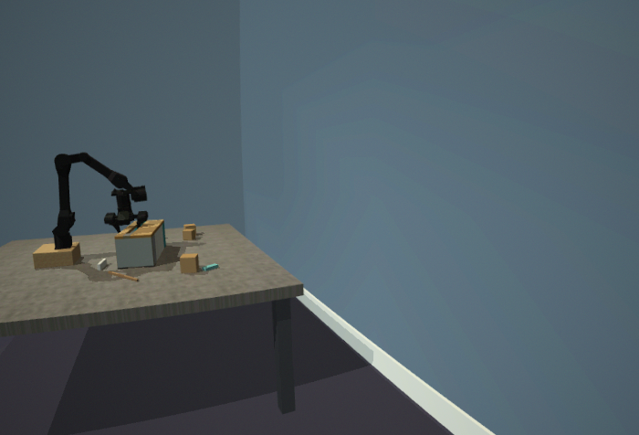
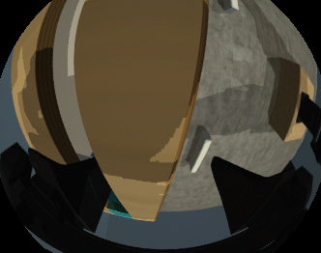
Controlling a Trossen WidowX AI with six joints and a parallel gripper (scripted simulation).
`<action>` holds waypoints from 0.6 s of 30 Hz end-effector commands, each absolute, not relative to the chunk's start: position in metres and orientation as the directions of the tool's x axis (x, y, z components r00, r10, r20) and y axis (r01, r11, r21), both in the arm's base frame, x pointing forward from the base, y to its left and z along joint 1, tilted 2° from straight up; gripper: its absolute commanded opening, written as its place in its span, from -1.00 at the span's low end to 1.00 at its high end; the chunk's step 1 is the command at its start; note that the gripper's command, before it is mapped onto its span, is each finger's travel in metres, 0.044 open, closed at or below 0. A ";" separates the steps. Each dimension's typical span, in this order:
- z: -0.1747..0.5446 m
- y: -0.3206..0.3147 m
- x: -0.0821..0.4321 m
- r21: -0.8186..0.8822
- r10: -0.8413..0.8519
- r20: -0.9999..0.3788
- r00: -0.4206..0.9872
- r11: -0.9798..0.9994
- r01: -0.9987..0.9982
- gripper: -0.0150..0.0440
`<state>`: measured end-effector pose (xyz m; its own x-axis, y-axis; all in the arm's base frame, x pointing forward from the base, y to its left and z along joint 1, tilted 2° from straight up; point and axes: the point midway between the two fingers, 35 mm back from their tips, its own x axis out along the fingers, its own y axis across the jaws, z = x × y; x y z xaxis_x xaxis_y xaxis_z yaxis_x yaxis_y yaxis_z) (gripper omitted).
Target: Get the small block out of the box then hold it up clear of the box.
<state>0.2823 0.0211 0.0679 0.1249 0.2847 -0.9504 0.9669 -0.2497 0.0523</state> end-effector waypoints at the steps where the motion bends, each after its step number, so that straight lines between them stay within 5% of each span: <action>1: 0.067 0.032 0.285 0.052 0.286 -0.950 0.125 -0.251 0.967 0.86; 18: 0.067 0.069 0.295 0.052 0.289 -0.949 0.126 -0.251 0.967 0.86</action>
<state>0.2928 0.0654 0.0674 0.1256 0.2925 -0.9480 0.9679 -0.2459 0.0523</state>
